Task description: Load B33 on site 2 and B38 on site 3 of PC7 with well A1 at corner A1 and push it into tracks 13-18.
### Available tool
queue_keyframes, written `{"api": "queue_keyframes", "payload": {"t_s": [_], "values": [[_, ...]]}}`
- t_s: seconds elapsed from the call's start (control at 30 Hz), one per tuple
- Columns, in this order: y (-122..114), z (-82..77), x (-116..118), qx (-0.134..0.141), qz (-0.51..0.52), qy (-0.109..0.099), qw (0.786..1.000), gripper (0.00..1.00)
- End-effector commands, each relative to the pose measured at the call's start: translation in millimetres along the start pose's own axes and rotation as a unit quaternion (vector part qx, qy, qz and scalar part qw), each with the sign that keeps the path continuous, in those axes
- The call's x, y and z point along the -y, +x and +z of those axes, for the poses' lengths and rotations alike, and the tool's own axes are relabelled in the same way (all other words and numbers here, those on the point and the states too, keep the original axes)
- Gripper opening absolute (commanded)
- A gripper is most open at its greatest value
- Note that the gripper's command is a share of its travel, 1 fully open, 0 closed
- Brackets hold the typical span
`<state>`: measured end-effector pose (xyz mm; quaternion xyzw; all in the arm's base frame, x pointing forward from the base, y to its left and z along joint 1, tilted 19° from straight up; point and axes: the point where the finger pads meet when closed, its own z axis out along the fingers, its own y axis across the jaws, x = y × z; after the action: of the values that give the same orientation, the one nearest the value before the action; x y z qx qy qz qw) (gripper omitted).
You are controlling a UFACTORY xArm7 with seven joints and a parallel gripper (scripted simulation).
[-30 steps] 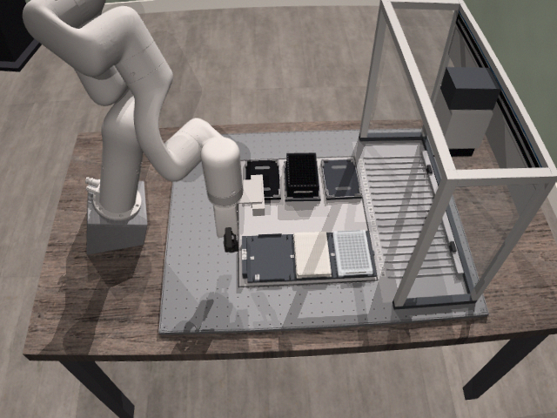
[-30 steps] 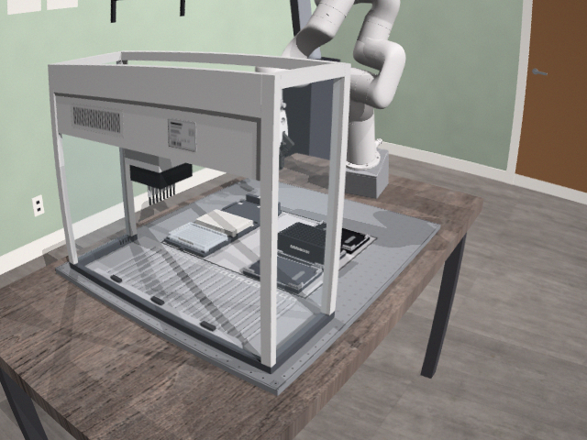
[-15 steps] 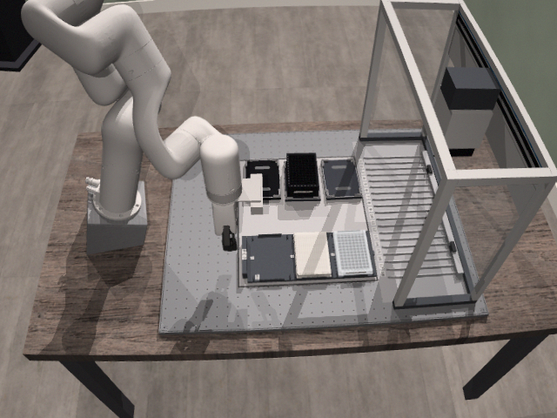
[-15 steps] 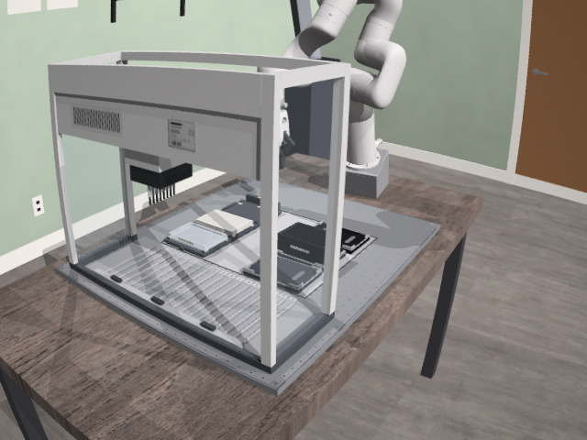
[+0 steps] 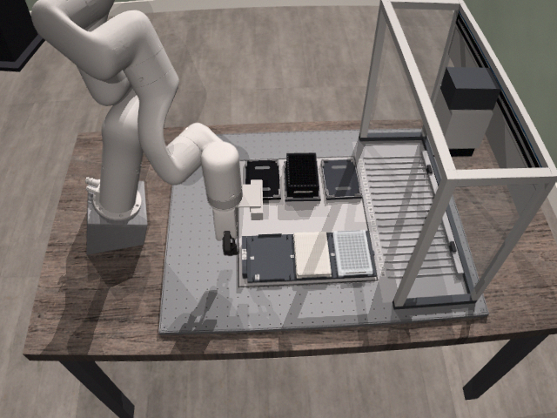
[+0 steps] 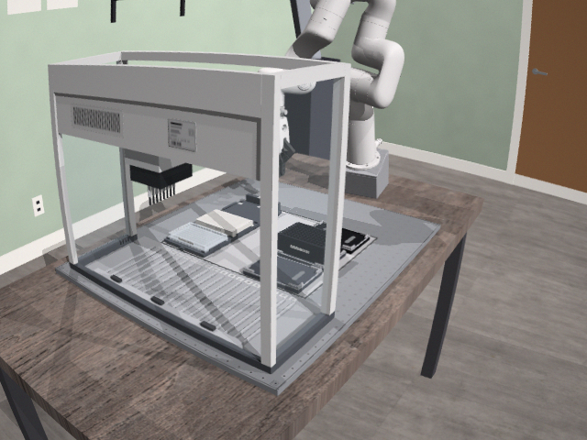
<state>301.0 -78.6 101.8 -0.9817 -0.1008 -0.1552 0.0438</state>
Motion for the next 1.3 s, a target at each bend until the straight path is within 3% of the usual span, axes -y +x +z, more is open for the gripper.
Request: {"api": "queue_keyframes", "payload": {"t_s": [0.0, 1.27], "values": [[2, 5.6, -1, -0.002, 0.0, -0.001, 1.0, 0.82], [1, 62.6, -1, -0.002, 0.0, 0.0, 1.0, 0.82]]}}
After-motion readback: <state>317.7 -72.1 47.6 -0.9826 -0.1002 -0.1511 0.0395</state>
